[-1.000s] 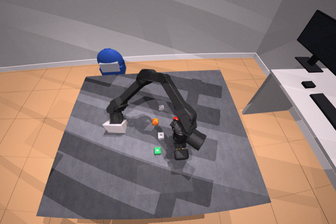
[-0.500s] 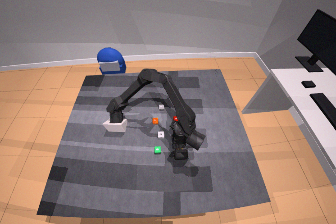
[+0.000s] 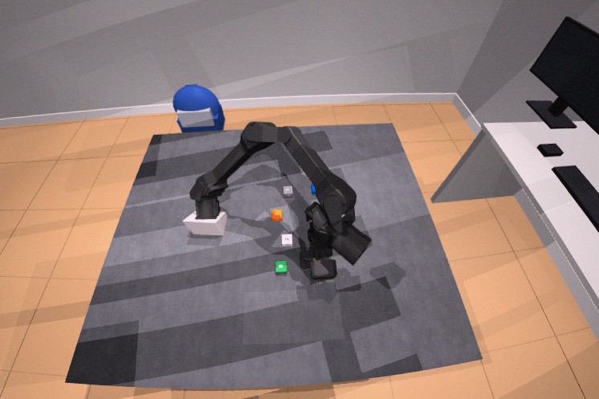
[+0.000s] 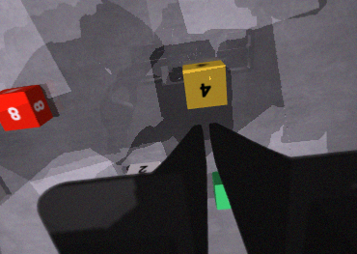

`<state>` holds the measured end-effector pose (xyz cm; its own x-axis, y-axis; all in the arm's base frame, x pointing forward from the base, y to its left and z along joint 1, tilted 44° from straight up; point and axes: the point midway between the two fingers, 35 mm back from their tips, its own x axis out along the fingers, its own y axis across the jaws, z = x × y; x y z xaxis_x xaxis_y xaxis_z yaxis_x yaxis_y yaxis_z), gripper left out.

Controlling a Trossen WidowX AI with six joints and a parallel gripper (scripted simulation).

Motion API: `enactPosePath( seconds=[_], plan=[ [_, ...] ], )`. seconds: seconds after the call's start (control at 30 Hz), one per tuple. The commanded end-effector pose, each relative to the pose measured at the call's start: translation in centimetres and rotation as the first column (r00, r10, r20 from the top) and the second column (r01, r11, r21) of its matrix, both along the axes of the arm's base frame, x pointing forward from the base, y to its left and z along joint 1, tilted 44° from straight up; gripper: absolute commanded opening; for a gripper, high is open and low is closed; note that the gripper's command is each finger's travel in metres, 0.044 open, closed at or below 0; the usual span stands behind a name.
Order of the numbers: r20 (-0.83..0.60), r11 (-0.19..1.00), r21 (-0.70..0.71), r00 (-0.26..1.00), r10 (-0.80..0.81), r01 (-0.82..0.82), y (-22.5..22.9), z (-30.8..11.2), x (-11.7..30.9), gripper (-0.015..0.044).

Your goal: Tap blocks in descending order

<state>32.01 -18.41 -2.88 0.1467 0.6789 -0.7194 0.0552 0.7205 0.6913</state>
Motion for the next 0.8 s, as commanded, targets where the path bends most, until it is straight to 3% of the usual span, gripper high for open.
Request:
enactPosePath(
  seconds=[0.0,0.2,0.47,0.67,0.77],
  plan=[
    [0.014,1.0,-0.018,1.0,-0.011,0.011,-3.4,3.3,-0.8,0.002],
    [0.013,1.0,-0.02,1.0,-0.011,0.012,-3.8,3.1,-1.8,0.002],
    [0.006,1.0,-0.021,1.0,-0.011,0.011,-4.2,0.4,-11.9,0.002],
    [0.006,1.0,-0.02,1.0,-0.011,0.011,-4.0,0.2,-12.0,0.002],
    [0.007,1.0,-0.021,1.0,-0.011,0.012,-1.6,-2.7,-11.2,0.002]
  ],
)
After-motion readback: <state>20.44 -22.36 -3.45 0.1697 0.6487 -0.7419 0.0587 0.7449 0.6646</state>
